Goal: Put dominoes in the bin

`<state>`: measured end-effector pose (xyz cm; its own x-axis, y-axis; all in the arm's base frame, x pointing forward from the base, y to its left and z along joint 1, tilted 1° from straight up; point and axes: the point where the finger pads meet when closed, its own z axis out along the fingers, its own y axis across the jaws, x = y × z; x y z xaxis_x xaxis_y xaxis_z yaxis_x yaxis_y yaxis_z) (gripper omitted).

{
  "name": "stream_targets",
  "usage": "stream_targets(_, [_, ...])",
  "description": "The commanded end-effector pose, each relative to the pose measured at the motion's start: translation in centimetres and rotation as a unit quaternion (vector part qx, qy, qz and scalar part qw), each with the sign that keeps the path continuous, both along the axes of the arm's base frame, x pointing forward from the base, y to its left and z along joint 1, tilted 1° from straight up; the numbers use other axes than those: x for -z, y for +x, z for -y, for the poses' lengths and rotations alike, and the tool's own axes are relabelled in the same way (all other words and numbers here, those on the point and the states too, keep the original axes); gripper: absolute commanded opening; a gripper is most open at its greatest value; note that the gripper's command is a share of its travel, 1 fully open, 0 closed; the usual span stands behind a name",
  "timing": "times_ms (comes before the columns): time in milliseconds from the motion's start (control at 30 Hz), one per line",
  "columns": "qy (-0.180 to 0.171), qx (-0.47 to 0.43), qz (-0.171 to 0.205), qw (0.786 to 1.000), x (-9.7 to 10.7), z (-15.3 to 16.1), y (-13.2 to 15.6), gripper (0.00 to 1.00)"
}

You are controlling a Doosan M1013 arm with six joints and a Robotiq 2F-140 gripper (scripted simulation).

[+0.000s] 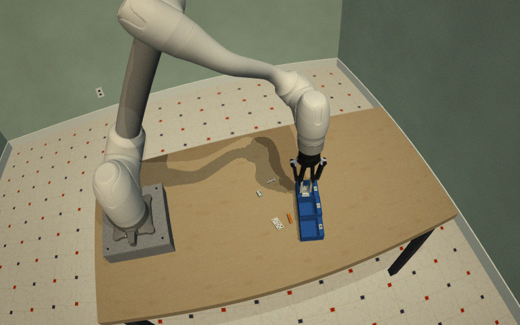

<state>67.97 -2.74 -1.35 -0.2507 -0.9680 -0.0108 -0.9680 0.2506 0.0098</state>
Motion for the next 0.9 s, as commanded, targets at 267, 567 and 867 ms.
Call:
stream_targets(267, [-0.001,-0.001,-0.001,1.000,0.3,-0.1,-0.3,0.19])
stream_targets(567, [-0.001,-0.001,-0.001,1.000,-0.6,-0.1,-0.3,0.19])
stream_targets(867, [-0.001,-0.001,-0.001,1.000,-1.8,-0.1,-0.3,0.19])
